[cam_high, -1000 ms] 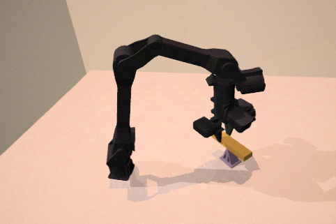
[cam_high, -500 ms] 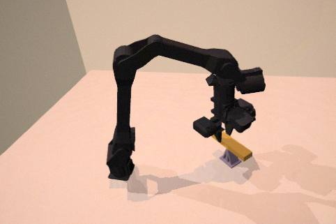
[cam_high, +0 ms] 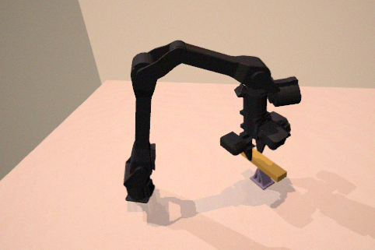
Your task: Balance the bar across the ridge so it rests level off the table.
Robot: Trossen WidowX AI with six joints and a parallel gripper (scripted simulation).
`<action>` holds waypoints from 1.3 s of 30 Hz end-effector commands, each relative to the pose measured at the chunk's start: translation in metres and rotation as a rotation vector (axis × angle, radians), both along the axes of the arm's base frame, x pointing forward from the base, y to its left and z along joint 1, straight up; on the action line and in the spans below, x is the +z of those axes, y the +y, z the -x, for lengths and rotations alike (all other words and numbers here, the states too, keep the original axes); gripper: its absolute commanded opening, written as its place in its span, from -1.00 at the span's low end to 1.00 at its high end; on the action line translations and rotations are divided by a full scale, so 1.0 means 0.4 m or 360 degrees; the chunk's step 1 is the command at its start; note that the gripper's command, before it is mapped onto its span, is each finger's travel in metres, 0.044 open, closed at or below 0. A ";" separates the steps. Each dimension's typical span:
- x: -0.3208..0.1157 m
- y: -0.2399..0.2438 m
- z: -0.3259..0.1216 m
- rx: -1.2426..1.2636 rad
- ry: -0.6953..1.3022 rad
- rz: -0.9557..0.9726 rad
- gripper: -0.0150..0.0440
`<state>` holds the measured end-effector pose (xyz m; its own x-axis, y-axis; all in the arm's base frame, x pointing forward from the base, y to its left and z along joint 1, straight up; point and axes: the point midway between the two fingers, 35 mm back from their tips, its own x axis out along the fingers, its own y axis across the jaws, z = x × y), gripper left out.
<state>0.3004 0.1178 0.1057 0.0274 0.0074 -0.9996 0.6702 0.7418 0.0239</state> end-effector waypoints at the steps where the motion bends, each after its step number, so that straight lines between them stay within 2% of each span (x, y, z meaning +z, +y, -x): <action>1: 0.000 0.000 0.000 0.0000 0.0000 0.0000 -0.49; 20: 0.000 0.000 0.000 0.0000 0.0000 0.0000 -0.49; 26: 0.000 0.000 0.000 0.0000 0.0000 0.0000 0.04; 27: 0.000 0.000 0.000 0.0000 0.0000 0.0000 0.07; 39: 0.000 0.000 0.000 0.0000 0.0000 0.0000 0.07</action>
